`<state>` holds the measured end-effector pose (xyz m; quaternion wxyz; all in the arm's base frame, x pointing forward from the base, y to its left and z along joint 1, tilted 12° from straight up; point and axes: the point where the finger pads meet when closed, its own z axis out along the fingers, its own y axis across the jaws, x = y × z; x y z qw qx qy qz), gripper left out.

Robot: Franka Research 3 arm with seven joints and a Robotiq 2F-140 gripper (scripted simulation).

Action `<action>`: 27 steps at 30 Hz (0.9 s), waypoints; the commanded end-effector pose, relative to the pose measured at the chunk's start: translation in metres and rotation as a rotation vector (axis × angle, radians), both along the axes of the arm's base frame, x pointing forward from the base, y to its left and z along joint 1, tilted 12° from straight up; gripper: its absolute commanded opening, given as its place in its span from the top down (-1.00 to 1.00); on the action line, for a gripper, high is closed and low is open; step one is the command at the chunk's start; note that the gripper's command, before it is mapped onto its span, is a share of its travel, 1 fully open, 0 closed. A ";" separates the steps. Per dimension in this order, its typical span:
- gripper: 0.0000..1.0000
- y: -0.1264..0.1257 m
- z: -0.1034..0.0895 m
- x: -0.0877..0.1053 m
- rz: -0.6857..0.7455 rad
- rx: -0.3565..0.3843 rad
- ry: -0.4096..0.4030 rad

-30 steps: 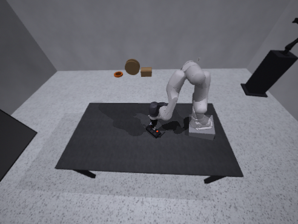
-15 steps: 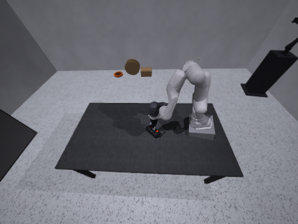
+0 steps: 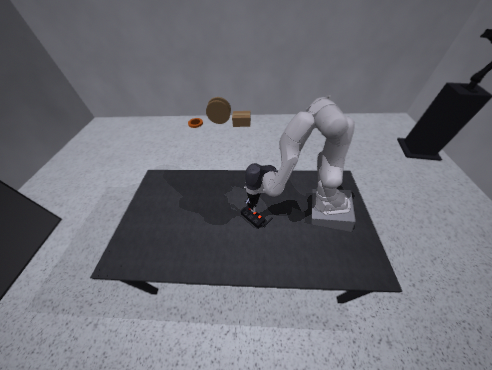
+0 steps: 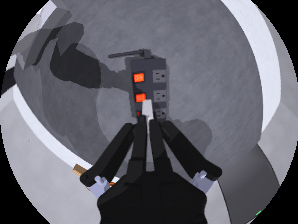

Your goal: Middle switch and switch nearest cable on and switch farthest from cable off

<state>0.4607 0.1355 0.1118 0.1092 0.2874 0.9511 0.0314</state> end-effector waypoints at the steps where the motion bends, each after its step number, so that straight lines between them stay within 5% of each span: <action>1: 1.00 -0.003 0.001 -0.007 0.012 -0.006 0.021; 23: 1.00 -0.003 0.002 -0.007 0.012 -0.006 0.021; 24: -1.00 -0.003 0.002 -0.007 0.012 -0.006 0.021; 27: -1.00 -0.003 0.003 -0.007 0.012 -0.006 0.021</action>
